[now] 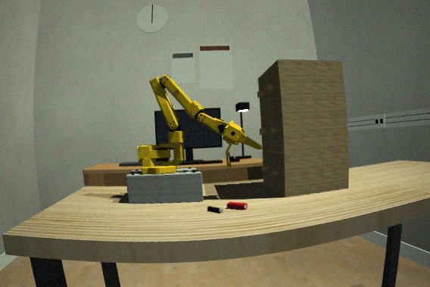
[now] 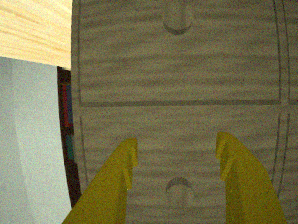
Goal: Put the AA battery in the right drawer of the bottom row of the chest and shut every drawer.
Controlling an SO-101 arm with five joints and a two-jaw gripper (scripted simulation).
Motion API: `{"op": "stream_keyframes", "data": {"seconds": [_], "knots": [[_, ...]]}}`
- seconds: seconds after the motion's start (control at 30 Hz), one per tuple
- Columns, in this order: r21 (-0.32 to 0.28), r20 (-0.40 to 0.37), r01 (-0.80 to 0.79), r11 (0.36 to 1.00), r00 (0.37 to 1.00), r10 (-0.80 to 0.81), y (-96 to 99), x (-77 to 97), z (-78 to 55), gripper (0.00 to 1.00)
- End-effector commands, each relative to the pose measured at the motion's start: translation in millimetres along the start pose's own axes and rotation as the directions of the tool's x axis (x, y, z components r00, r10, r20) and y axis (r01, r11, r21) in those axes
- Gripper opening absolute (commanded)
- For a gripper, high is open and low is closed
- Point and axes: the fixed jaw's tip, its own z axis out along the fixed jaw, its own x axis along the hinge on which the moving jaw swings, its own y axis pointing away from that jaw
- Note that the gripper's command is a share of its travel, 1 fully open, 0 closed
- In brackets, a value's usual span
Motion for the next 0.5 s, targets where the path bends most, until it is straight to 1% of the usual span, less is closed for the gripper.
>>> {"op": "stream_keyframes", "data": {"seconds": [0.0,0.23,0.33,0.47], "knots": [[0.01,-0.019,0.01,1.0,1.0,-0.01,-2.7,5.1,3.5,0.21],[0.01,-0.019,0.01,1.0,1.0,-0.01,-2.7,5.1,3.5,0.21],[0.01,-0.018,0.01,1.0,1.0,-0.01,-2.8,1.1,12.3,0.21],[0.011,0.039,0.01,1.0,0.999,-0.011,-3.1,-21.5,19.6,0.21]]}}
